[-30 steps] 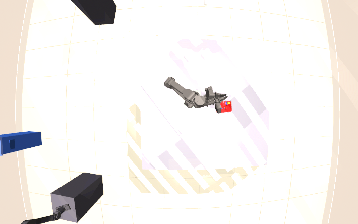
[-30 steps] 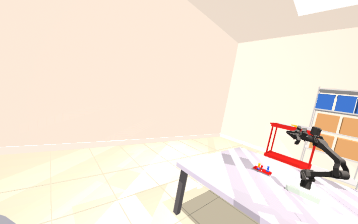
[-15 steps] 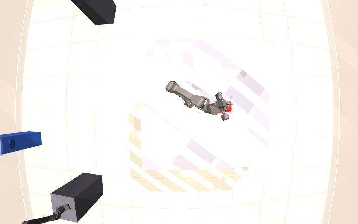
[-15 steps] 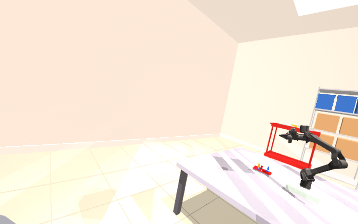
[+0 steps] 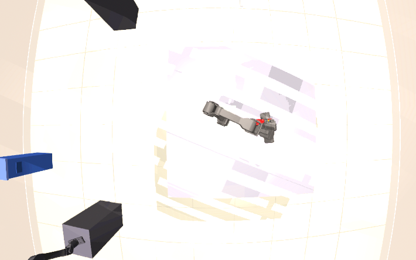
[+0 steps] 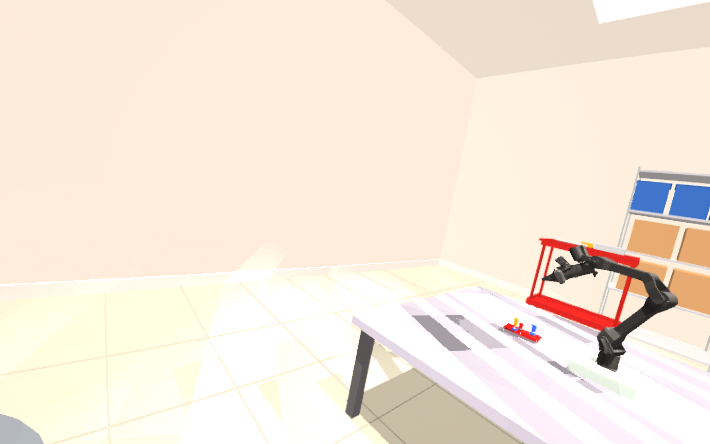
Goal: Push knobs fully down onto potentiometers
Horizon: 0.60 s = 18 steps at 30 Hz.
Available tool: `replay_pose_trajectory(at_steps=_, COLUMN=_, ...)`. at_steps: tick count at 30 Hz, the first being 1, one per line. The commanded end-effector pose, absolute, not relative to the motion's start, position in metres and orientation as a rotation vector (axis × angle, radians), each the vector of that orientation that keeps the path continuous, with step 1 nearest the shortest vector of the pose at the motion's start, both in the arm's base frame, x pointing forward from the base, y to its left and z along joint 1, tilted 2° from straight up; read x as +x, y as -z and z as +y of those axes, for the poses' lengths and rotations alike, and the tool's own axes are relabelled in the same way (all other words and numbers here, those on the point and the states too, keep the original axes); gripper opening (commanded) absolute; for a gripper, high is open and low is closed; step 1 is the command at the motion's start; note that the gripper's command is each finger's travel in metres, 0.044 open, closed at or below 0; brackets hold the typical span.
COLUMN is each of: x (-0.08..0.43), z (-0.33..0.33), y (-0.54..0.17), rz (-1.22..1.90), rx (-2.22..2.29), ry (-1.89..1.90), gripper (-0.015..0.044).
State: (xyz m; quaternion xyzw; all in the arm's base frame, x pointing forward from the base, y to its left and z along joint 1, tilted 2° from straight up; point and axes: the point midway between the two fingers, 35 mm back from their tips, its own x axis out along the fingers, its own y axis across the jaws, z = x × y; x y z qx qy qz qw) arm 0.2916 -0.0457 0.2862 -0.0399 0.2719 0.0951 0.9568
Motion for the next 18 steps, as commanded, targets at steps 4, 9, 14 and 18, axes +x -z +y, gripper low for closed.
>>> replay_pose_trajectory(at_steps=4, x=0.306, z=-0.045, y=-0.246, rz=0.753, rx=-0.056, ry=-0.193, gripper=0.0000)
replay_pose_trajectory(at_steps=9, x=0.311, z=-0.045, y=-0.217, rz=0.916, rx=-0.032, ry=-0.172, gripper=0.0000)
replay_pose_trajectory(at_steps=14, x=0.312, z=-0.045, y=-0.188, rz=1.080, rx=-0.026, ry=-0.150, gripper=0.0000)
replay_pose_trajectory(at_steps=18, x=0.311, z=-0.044, y=-0.166, rz=1.212, rx=-0.034, ry=-0.132, gripper=0.0000)
